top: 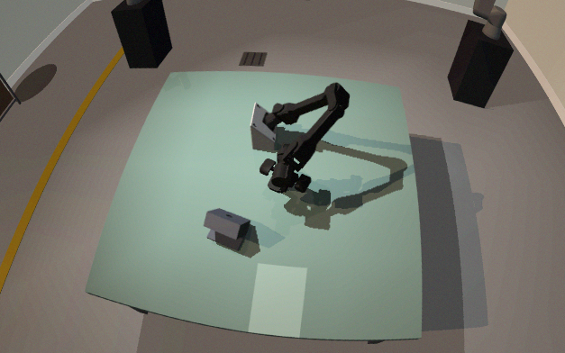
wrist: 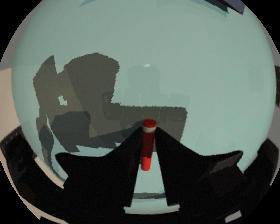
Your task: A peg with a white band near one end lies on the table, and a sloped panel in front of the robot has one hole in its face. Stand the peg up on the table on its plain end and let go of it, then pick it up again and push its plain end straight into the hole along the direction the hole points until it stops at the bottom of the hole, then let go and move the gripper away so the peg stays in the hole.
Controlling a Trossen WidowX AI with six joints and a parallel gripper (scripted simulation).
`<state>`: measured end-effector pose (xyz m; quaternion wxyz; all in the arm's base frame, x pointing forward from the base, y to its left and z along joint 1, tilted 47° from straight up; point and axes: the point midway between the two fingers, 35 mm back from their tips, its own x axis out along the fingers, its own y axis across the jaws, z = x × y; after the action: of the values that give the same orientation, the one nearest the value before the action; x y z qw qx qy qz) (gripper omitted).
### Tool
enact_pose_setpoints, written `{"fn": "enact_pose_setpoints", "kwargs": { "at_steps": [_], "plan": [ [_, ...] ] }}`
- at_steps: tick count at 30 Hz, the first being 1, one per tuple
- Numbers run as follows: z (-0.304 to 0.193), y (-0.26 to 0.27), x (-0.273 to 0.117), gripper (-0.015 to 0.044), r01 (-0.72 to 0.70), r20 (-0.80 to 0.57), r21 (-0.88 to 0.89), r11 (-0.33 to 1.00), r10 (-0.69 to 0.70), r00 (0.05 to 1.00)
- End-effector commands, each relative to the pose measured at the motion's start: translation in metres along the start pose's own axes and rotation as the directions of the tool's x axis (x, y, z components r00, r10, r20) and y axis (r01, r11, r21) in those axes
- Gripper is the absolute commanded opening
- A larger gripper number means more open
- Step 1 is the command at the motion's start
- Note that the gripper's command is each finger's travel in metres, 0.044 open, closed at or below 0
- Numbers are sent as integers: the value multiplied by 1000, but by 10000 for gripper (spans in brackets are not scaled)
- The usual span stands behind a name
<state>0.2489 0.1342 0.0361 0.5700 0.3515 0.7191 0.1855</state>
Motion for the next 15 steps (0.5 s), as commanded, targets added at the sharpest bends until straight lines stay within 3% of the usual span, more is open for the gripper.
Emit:
{"fn": "enact_pose_setpoints", "kwargs": {
  "at_steps": [1,15],
  "plan": [
    [-1,1,1,49,-4,-3,5,1000,4,1000],
    [-3,0,-6,49,0,83,1,1000,0,997]
  ]
}}
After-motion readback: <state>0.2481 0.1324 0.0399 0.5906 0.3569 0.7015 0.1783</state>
